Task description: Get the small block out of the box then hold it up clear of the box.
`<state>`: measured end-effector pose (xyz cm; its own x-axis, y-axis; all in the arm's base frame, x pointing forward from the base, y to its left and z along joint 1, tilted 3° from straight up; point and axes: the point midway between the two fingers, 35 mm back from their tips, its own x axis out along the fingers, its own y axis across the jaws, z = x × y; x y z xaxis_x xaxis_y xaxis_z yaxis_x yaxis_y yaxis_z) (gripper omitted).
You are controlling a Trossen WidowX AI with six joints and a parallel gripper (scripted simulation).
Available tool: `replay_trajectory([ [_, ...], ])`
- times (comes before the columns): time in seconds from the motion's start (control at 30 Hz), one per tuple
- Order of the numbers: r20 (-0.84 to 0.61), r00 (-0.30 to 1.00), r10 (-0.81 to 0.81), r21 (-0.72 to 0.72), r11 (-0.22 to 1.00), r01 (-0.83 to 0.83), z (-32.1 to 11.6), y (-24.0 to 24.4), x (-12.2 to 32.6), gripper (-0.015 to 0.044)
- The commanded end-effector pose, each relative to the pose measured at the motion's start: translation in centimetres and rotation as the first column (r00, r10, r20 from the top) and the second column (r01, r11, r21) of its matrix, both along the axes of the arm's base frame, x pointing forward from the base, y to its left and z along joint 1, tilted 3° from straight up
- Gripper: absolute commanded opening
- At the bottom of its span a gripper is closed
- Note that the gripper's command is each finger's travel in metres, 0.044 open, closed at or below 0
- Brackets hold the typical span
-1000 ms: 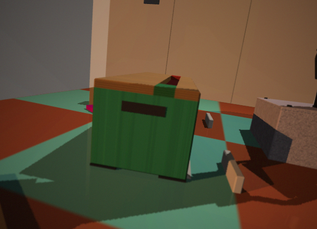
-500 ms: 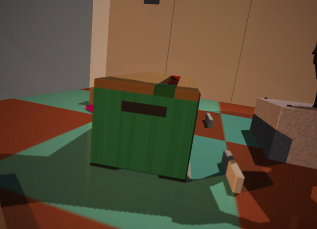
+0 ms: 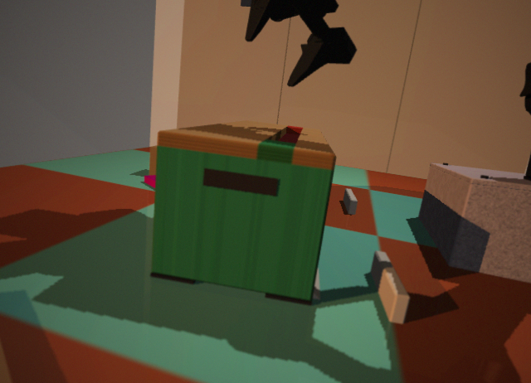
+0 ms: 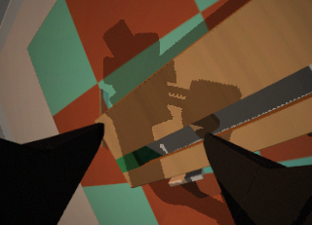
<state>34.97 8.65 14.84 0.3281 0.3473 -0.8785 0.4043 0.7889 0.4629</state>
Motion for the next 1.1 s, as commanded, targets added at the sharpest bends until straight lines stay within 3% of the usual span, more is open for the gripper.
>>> replay_trajectory([
  [0.0, -0.444, 0.731, -0.519, -0.070, 0.833, 0.549, -4.2, -5.1, -4.0, 0.0400],
  [0.1, -0.532, 0.570, -0.626, -0.145, 0.731, 0.667, -5.0, -6.2, -5.4, 0.0400],
  [1.07, -0.532, 0.570, -0.626, -0.145, 0.731, 0.667, -7.6, -6.3, -5.1, 0.0400],
])
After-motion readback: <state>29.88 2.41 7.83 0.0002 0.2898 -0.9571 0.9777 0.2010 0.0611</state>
